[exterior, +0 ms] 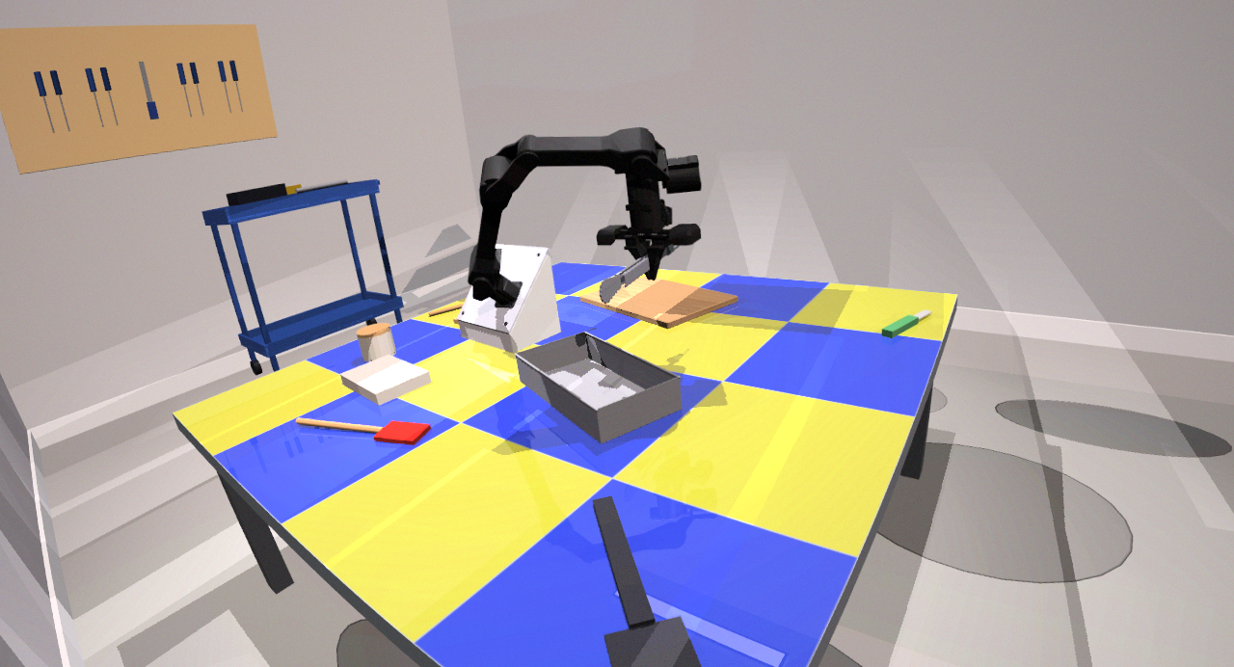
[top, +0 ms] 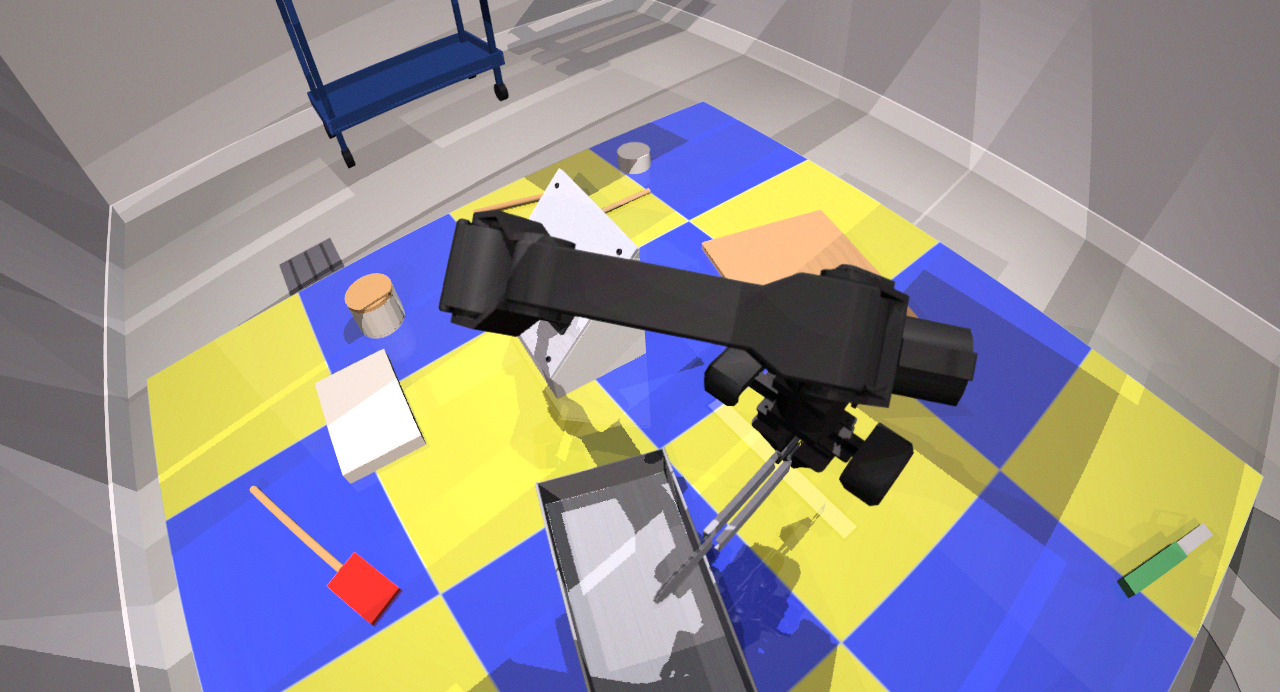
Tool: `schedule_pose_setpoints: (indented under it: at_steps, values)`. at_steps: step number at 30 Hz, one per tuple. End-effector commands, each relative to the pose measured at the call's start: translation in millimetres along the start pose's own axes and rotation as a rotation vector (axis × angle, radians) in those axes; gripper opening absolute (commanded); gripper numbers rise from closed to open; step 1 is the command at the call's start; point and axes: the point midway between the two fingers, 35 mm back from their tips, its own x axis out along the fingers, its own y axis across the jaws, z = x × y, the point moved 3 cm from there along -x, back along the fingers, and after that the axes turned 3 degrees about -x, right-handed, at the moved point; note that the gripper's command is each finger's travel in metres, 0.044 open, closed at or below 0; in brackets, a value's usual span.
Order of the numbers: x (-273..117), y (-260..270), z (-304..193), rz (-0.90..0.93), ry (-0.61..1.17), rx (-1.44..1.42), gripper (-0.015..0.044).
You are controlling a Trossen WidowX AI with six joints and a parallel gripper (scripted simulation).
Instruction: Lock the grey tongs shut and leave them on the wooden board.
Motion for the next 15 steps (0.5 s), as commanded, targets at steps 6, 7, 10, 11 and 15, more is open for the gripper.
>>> schedule_pose_setpoints:
  at_steps: [6,7,10,11,15]
  values:
    - [-2.2,-3.4,20.3,-0.008,-0.003,-0.349,-0.015]
    - [-2.1,-3.7,22.2,-0.008,-0.003,-0.388,-0.015]
    - [-1.8,-4.3,28.2,-0.008,-0.002,-0.502,-0.015]
    - [-1.7,-4.5,30.2,-0.008,-0.002,-0.541,-0.015]
    - [-1.1,-5.1,38.3,-0.007,-0.001,-0.694,-0.015]
